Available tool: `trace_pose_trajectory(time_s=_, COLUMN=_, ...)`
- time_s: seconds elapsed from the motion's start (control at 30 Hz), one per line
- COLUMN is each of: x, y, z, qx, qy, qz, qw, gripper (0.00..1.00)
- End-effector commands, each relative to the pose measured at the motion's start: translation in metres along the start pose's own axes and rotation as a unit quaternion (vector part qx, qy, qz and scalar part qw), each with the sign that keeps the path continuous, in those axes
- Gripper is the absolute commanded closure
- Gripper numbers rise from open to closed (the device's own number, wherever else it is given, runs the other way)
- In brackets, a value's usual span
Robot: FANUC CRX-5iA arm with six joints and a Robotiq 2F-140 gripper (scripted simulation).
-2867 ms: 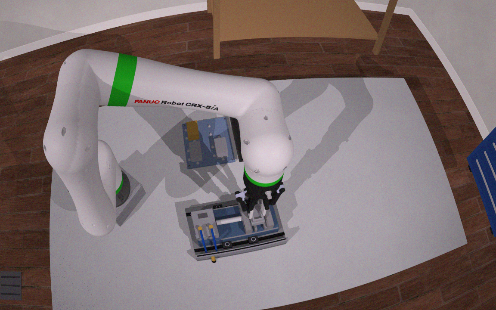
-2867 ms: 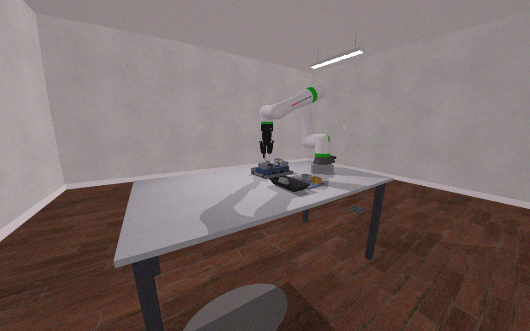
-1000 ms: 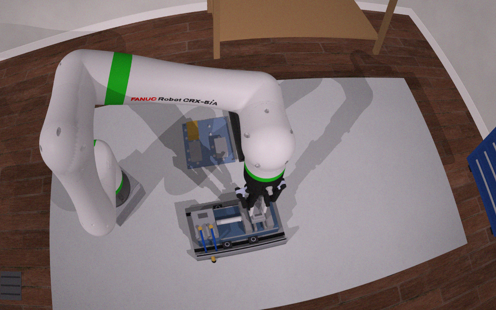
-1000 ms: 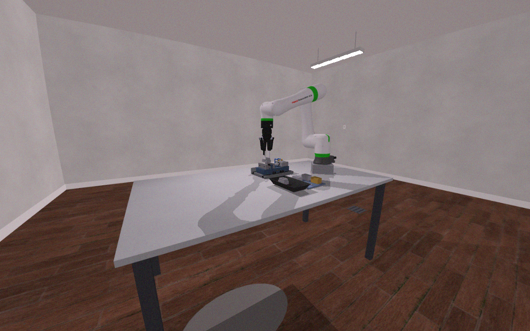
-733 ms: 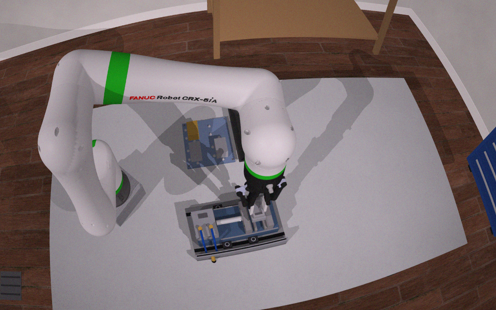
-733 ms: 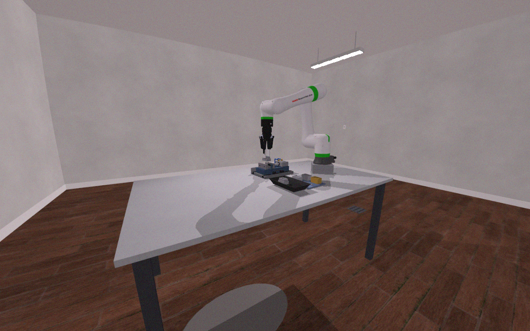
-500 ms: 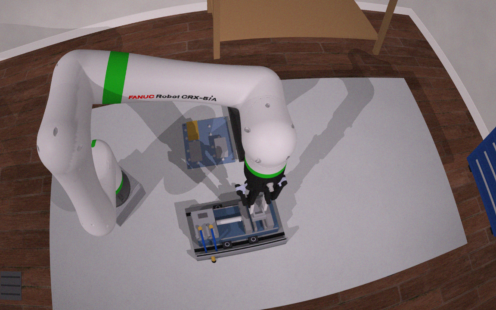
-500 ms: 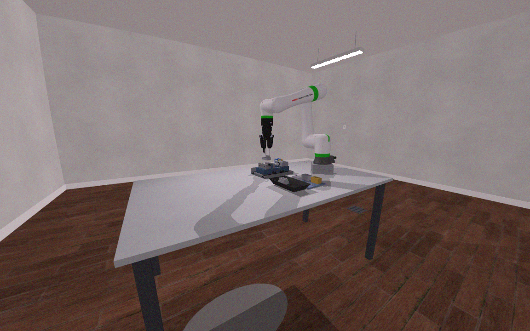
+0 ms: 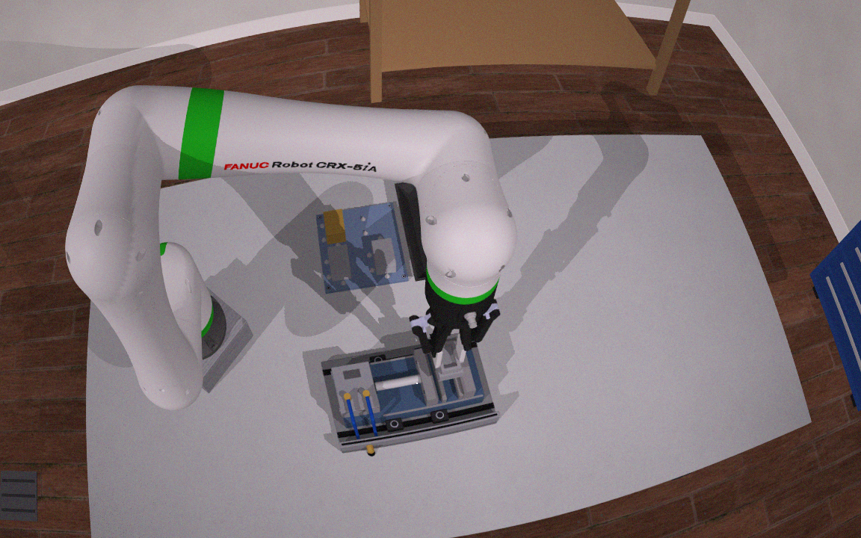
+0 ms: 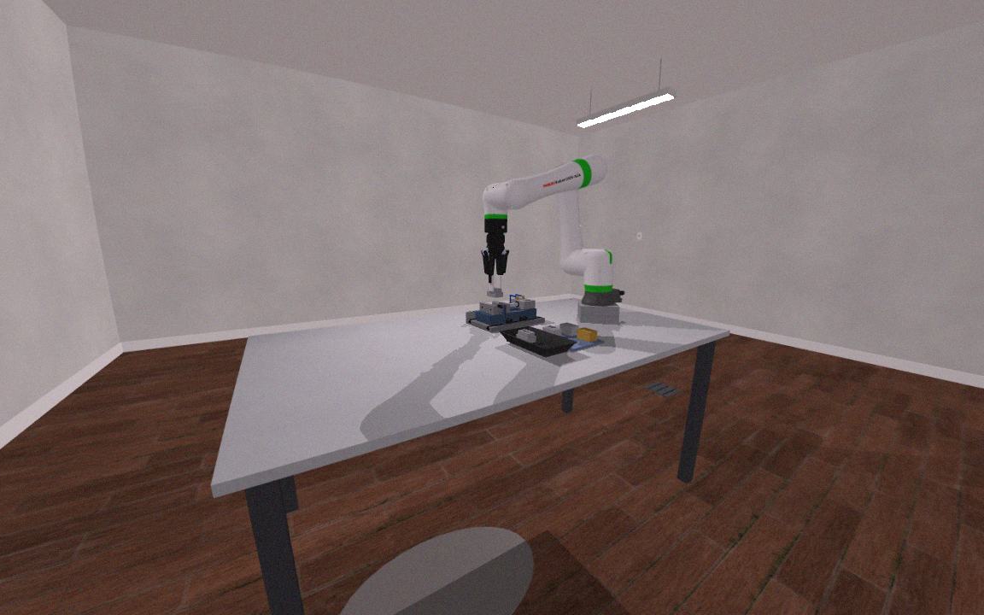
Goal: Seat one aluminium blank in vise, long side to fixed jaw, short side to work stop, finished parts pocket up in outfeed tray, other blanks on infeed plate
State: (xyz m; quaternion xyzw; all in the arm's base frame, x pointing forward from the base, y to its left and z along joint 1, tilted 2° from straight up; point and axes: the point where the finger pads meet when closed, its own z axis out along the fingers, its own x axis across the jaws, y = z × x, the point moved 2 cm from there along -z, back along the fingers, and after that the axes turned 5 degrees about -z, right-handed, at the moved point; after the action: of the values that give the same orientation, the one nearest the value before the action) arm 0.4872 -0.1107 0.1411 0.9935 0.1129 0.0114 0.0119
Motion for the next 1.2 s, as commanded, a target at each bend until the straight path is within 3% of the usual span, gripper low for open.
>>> trace_pose_trajectory(time_s=0.0, x=0.012, y=-0.015, z=0.0, qx=0.0, qy=0.0, qz=0.001, qw=1.0, gripper=1.0)
trace_pose_trajectory(time_s=0.17, x=0.038, y=-0.056, z=-0.001, qx=0.0, qy=0.0, qz=0.003, qw=1.0, gripper=1.0)
trace_pose_trajectory(time_s=0.23, x=0.038, y=-0.056, z=-0.001, qx=0.0, qy=0.0, qz=0.003, qw=1.0, gripper=1.0)
trace_pose_trajectory(time_s=0.3, x=0.053, y=-0.084, z=-0.001, qx=0.0, qy=0.0, qz=0.005, qw=1.0, gripper=1.0)
trace_pose_trajectory(time_s=0.6, x=0.081, y=-0.152, z=-0.001, qx=0.001, qy=0.0, qz=0.008, qw=1.0, gripper=1.0)
trace_pose_trajectory(time_s=0.73, x=0.09, y=-0.185, z=-0.001, qx=0.001, qy=0.0, qz=0.01, qw=1.0, gripper=1.0)
trace_pose_trajectory(time_s=0.8, x=0.09, y=-0.185, z=-0.001, qx=0.001, qy=0.0, qz=0.01, qw=1.0, gripper=1.0)
trace_pose_trajectory(time_s=0.87, x=0.097, y=-0.216, z=-0.001, qx=0.001, qy=0.0, qz=0.011, qw=1.0, gripper=1.0)
trace_pose_trajectory(time_s=1.17, x=0.107, y=-0.29, z=-0.001, qx=0.0, qy=0.0, qz=0.014, qw=1.0, gripper=1.0)
